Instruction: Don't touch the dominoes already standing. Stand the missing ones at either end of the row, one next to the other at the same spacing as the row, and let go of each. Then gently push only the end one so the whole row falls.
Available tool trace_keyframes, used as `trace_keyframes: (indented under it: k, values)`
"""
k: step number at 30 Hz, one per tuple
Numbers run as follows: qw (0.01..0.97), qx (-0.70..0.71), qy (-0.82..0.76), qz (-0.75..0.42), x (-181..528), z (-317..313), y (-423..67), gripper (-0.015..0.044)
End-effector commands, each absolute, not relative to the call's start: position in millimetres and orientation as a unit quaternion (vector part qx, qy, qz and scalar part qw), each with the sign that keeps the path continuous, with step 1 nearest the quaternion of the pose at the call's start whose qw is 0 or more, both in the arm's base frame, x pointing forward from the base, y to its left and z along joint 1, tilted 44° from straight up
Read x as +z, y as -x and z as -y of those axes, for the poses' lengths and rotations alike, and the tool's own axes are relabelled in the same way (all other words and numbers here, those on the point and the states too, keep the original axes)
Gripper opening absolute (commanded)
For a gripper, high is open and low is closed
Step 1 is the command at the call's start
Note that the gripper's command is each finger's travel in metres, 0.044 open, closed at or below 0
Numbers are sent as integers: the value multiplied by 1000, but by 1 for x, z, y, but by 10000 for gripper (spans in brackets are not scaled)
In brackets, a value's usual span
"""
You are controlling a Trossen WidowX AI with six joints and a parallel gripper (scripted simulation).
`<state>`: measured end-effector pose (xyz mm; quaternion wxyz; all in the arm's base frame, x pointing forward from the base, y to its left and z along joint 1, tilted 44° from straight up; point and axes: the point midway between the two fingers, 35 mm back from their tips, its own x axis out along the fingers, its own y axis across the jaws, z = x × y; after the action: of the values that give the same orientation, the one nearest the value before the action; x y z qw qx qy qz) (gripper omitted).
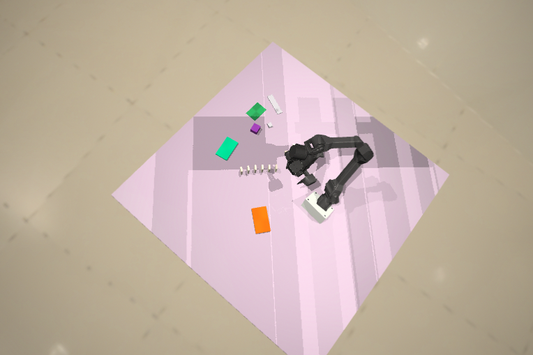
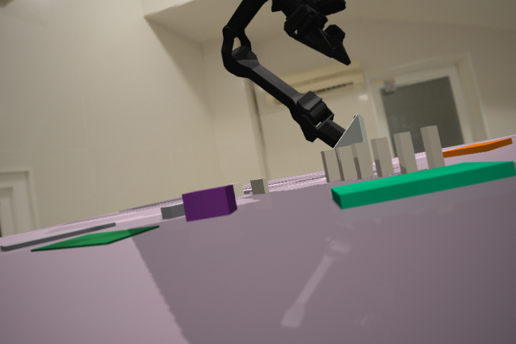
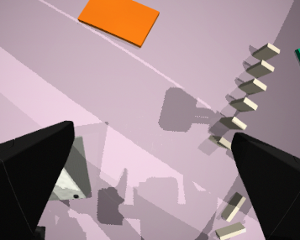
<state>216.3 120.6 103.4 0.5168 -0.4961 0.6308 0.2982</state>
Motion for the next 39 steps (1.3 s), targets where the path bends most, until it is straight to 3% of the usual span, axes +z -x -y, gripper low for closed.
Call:
trace_keyframes:
  k: [1, 8, 16, 39]
  values:
    - [529, 219, 482, -663, 100, -71, -264, 440]
    - [530, 146, 470, -690, 98, -21, -295, 440]
    - [501, -17, 446, -742, 102, 92, -330, 440]
    - [500, -21, 446, -742, 56, 140, -323, 440]
